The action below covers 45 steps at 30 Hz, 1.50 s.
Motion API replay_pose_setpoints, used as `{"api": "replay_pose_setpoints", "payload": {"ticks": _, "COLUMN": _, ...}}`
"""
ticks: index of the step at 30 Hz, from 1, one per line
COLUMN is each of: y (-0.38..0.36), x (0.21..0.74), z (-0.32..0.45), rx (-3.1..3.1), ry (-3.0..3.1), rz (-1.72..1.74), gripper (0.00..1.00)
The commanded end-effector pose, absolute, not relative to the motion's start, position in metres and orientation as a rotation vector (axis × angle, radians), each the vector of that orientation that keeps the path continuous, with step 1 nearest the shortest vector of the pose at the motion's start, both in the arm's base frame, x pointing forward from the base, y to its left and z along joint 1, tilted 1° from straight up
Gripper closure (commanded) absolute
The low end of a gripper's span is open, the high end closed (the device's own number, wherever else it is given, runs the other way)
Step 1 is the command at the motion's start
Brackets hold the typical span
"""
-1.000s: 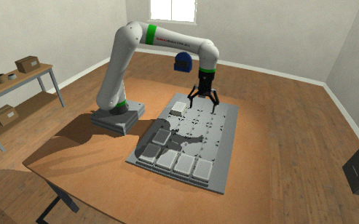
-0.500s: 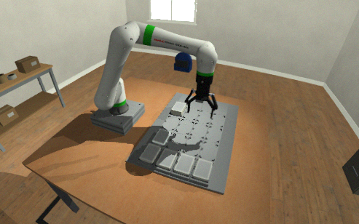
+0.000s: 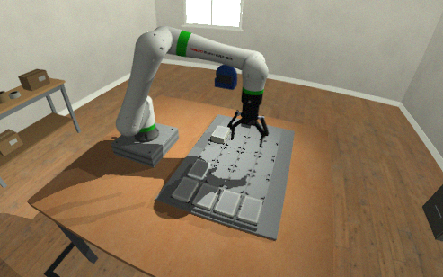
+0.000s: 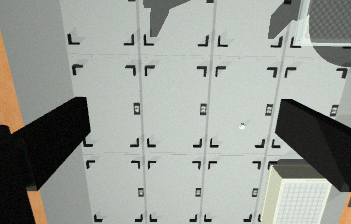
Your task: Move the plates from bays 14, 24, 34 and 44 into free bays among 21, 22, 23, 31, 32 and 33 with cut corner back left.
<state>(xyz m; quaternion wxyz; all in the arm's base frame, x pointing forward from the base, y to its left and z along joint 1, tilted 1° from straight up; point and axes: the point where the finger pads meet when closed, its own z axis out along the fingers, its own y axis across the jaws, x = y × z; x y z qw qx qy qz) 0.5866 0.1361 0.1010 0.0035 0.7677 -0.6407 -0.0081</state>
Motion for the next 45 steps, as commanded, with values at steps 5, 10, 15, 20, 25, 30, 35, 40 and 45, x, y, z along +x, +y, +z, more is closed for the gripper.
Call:
{"api": "replay_pose_setpoints", "payload": {"ticks": 5, "y": 0.136, "x": 0.587, "z": 0.102, "rx": 2.408, "ry": -2.009, "rz": -0.023, "gripper": 0.0}}
{"api": "replay_pose_setpoints", "payload": {"ticks": 10, "y": 0.136, "x": 0.587, "z": 0.102, "rx": 2.408, "ry": -2.009, "rz": -0.023, "gripper": 0.0}}
{"api": "replay_pose_setpoints", "payload": {"ticks": 15, "y": 0.136, "x": 0.587, "z": 0.102, "rx": 2.408, "ry": -2.009, "rz": -0.023, "gripper": 0.0}}
{"api": "replay_pose_setpoints", "payload": {"ticks": 20, "y": 0.136, "x": 0.587, "z": 0.102, "rx": 2.408, "ry": -2.009, "rz": -0.023, "gripper": 0.0}}
{"api": "replay_pose_setpoints", "payload": {"ticks": 25, "y": 0.136, "x": 0.587, "z": 0.102, "rx": 2.408, "ry": -2.009, "rz": -0.023, "gripper": 0.0}}
{"api": "replay_pose_setpoints", "payload": {"ticks": 30, "y": 0.136, "x": 0.587, "z": 0.102, "rx": 2.408, "ry": -2.009, "rz": -0.023, "gripper": 0.0}}
{"api": "replay_pose_setpoints", "payload": {"ticks": 35, "y": 0.124, "x": 0.589, "z": 0.102, "rx": 2.408, "ry": -2.01, "rz": -0.023, "gripper": 0.0}}
{"api": "replay_pose_setpoints", "payload": {"ticks": 40, "y": 0.105, "x": 0.593, "z": 0.102, "rx": 2.408, "ry": -2.009, "rz": -0.023, "gripper": 0.0}}
{"api": "replay_pose_setpoints", "payload": {"ticks": 45, "y": 0.085, "x": 0.597, "z": 0.102, "rx": 2.408, "ry": -2.009, "rz": -0.023, "gripper": 0.0}}
